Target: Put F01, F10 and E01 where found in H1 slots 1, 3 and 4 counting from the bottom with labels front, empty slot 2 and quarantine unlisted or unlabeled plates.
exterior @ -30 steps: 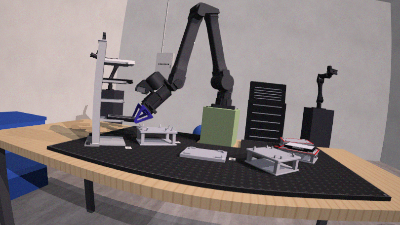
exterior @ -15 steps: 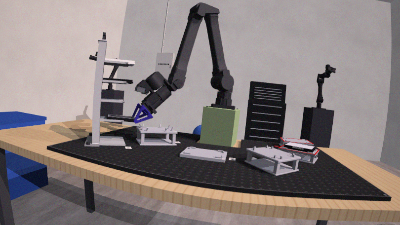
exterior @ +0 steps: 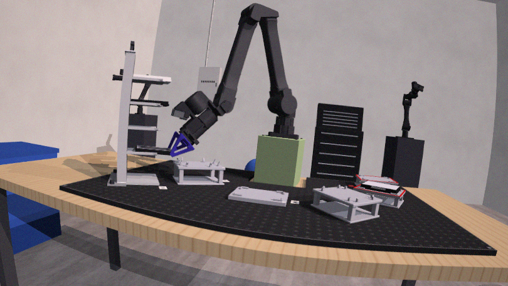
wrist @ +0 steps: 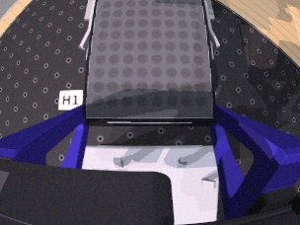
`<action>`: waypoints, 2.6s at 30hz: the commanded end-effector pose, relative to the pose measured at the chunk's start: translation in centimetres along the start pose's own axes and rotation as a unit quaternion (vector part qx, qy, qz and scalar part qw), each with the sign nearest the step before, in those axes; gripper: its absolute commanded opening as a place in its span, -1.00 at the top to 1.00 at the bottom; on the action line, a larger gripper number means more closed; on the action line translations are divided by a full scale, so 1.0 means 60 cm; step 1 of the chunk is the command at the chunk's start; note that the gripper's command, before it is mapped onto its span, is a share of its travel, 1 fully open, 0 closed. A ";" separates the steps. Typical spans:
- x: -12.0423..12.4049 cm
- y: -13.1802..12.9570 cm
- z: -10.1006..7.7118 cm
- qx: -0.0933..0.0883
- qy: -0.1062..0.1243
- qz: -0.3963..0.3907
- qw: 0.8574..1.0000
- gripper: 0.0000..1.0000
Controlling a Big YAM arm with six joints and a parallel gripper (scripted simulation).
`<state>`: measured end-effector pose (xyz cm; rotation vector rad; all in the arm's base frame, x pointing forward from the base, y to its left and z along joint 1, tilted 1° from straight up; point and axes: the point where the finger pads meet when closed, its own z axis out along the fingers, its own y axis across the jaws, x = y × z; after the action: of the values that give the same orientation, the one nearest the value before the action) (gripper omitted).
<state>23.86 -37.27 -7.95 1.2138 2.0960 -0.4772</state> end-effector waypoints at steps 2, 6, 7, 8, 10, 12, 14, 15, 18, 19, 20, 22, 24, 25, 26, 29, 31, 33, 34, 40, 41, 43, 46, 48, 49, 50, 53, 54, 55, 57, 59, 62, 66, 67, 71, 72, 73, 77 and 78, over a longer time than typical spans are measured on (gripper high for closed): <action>-0.023 0.000 0.006 -0.001 -0.015 0.000 1.000 -0.72; -0.022 0.000 0.007 -0.001 -0.015 0.000 1.000 -1.00; -0.022 0.000 0.007 -0.001 -0.015 0.000 1.000 -1.00; -0.022 0.000 0.007 -0.001 -0.015 0.000 1.000 -1.00; -0.022 0.000 0.007 -0.001 -0.015 0.000 1.000 -1.00; -0.022 0.000 0.007 -0.001 -0.015 0.000 1.000 -1.00; -0.022 0.000 0.007 -0.001 -0.015 0.000 1.000 -1.00; -0.022 0.000 0.007 -0.001 -0.015 0.000 1.000 -1.00; -0.022 0.000 0.007 -0.001 -0.015 0.000 1.000 -1.00; -0.022 0.000 0.007 -0.001 -0.015 0.000 1.000 -1.00; -0.022 0.000 0.007 -0.001 -0.015 0.000 1.000 -1.00; -0.022 0.000 0.007 -0.001 -0.015 0.000 1.000 -1.00; -0.022 0.000 0.007 -0.001 -0.015 0.000 1.000 -1.00; -0.022 0.000 0.007 -0.001 -0.015 0.000 1.000 -1.00; -0.022 0.000 0.007 -0.001 -0.015 0.000 1.000 -1.00; -0.022 0.000 0.007 -0.001 -0.015 0.000 1.000 -1.00; -0.022 0.000 0.007 -0.001 -0.015 0.000 1.000 -1.00; -0.022 0.000 0.007 -0.001 -0.015 0.000 1.000 -1.00; -0.022 0.000 0.007 -0.001 -0.015 0.000 1.000 -1.00; -0.022 0.000 0.007 -0.001 -0.015 0.000 1.000 -1.00; -0.030 -0.007 -0.014 0.001 -0.012 -0.002 1.000 -1.00; -0.020 -0.006 -0.020 0.001 -0.009 -0.002 1.000 -1.00; -0.027 -0.003 -0.026 0.000 -0.024 -0.002 1.000 -1.00; -0.023 -0.001 -0.030 -0.001 -0.024 -0.002 1.000 -1.00; -0.021 -0.001 -0.032 -0.001 -0.024 -0.002 1.000 -1.00; -0.019 0.000 -0.034 -0.001 -0.024 -0.002 1.000 -1.00; -0.017 0.001 -0.036 -0.002 -0.024 -0.002 1.000 -1.00; -0.014 0.001 -0.037 -0.002 -0.023 -0.002 1.000 -1.00; -0.012 0.002 -0.040 -0.002 -0.024 -0.002 1.000 -1.00; -0.008 0.004 -0.044 -0.003 -0.024 -0.002 1.000 -1.00; -0.004 0.005 -0.048 -0.004 -0.024 -0.002 1.000 -1.00; 0.002 0.007 -0.054 -0.004 -0.023 -0.002 1.000 -1.00; 0.010 0.005 -0.061 -0.003 -0.023 0.001 1.000 -1.00; 0.012 0.005 -0.063 -0.003 -0.023 0.001 1.000 -1.00; 0.017 0.006 -0.067 -0.004 -0.023 0.002 1.000 -1.00; 0.019 0.006 -0.069 -0.004 -0.023 0.002 1.000 -1.00; 0.021 0.006 -0.071 -0.004 -0.023 0.002 1.000 -1.00; 0.029 0.006 -0.079 -0.004 -0.023 0.002 1.000 -1.00; 0.031 0.005 -0.081 -0.004 -0.023 0.002 1.000 -1.00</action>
<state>21.19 -32.90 -7.14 1.2110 2.1010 -0.4759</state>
